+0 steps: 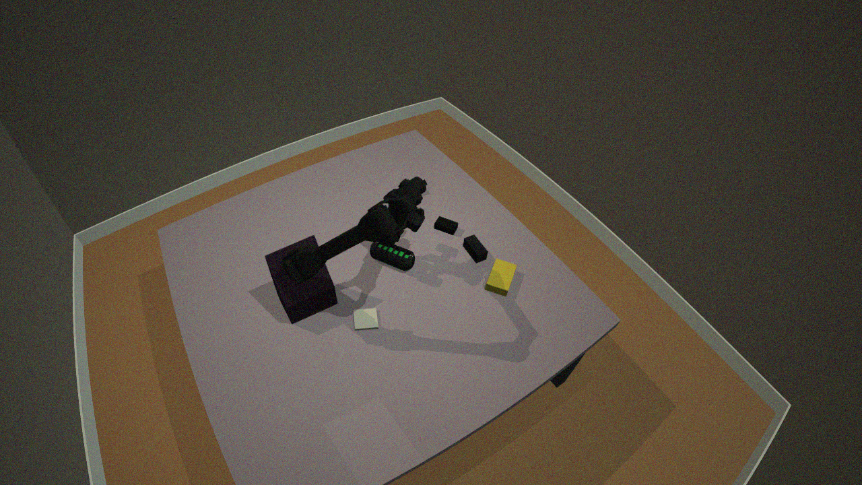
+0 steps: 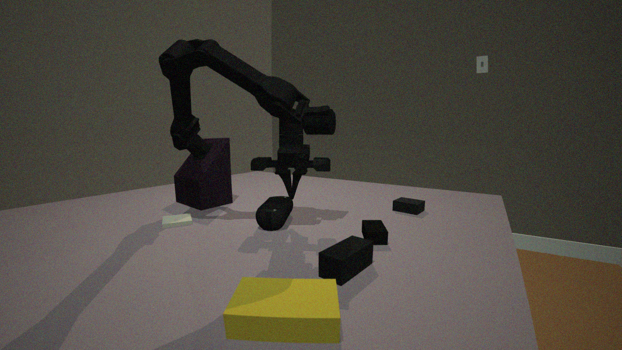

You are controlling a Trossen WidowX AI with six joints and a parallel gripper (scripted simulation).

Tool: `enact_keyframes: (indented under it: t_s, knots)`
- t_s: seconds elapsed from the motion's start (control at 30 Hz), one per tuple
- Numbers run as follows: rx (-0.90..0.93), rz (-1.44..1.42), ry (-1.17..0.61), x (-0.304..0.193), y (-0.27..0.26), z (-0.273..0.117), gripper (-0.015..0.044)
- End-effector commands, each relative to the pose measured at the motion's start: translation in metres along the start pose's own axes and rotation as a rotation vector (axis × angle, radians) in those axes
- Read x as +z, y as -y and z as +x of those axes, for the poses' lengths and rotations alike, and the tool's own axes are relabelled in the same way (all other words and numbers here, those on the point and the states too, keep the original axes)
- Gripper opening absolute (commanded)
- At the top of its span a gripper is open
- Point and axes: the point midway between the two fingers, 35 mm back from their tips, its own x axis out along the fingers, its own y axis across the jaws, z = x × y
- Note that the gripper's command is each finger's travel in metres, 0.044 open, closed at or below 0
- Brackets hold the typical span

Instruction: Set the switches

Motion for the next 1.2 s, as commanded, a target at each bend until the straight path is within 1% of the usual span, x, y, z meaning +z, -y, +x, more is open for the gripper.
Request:
enact_keyframes:
  t_s: [0.0, 0.33, 0.4, 0.5, 0.53, 0.7, 1.07, 1.17]
  knots:
    - [0.008, 0.003, 0.007, 0.003, -0.004, -0.001, 0.0]
    - [0.005, 0.004, 0.002, 0.001, -0.003, 0.0, 0.0]
    - [0.006, 0.003, 0.002, 0.001, -0.003, -0.009, 0.0053]
    - [0.008, 0.003, 0.0, 0.001, -0.003, -0.043, 0.0131]
    - [0.007, 0.004, 0.0, 0.001, -0.003, -0.049, 0.0157]
    - [0.007, 0.004, 0.0, 0.001, -0.003, -0.051, 0.0289]
    - [0.007, 0.004, 0.0, 0.001, -0.003, -0.051, 0.0]
    - [0.007, 0.004, 0.0, 0.001, -0.003, -0.051, 0.0]
